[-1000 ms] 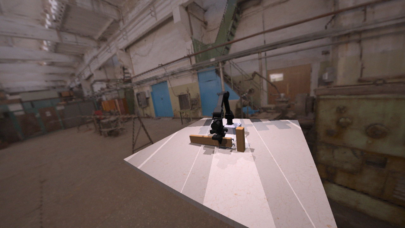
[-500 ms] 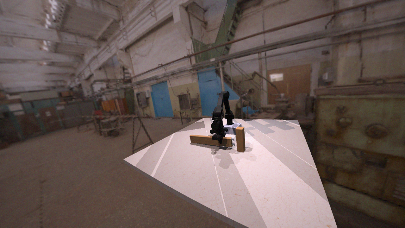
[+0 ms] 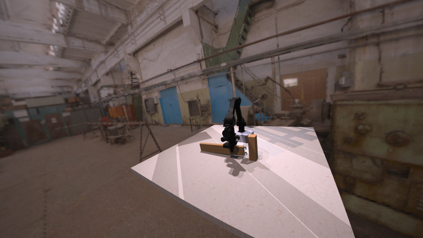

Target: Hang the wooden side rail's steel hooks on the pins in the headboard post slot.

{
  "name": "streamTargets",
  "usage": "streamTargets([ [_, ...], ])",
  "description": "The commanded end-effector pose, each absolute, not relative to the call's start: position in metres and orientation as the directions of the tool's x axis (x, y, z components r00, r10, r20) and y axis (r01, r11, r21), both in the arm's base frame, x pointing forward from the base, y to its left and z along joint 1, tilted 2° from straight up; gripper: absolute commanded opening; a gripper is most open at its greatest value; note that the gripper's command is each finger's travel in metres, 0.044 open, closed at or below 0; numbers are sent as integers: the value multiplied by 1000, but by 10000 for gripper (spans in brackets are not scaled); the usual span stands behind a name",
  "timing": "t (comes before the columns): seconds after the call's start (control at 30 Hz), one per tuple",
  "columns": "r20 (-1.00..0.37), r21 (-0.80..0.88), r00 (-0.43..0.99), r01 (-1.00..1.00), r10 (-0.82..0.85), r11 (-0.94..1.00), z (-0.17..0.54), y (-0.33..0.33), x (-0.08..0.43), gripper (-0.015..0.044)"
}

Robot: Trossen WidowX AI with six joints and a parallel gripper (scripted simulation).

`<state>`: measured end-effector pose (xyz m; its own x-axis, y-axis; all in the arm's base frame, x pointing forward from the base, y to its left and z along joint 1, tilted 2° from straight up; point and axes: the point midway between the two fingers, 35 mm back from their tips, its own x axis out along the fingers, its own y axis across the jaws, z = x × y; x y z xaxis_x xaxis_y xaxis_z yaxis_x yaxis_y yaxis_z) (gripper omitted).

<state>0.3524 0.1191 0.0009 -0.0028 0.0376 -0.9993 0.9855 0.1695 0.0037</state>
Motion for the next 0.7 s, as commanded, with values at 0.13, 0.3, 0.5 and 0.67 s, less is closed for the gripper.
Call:
streamTargets([
  [0.13,-999,10,3,985,42,170,1,121,352,0],
  [0.3,-999,10,2,985,42,170,1,122,352,0],
  [0.5,-999,10,2,985,42,170,2,122,351,0],
  [0.67,-999,10,2,985,42,170,2,123,352,0],
])
